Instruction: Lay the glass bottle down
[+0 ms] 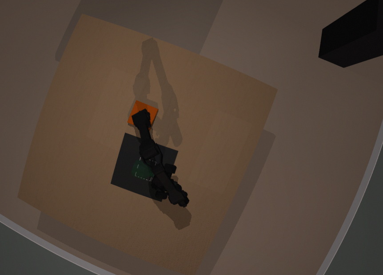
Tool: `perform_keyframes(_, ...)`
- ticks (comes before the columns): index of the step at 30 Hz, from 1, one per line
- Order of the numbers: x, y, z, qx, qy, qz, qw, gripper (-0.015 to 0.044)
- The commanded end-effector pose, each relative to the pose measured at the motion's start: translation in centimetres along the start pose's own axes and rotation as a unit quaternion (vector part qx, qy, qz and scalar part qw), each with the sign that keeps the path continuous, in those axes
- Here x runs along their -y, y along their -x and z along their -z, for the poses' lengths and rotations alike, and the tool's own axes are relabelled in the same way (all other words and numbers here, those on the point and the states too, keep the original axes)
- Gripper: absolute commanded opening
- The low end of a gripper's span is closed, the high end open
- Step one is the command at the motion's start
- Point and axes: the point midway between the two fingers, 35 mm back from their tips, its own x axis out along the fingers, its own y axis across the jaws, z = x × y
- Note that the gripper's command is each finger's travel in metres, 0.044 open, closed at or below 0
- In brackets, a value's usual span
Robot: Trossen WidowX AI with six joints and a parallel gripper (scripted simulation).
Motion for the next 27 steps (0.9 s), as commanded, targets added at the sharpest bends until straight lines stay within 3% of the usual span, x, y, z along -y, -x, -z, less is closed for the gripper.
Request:
perform_keyframes(1, -0.11, -0.28, 0.18, 0.000, -0.002, 0.000, 1.000, 0.0125)
perform_keyframes(27, -0.06, -0.73, 0.52, -0.002, 0.003, -0.002, 1.000, 0.0125)
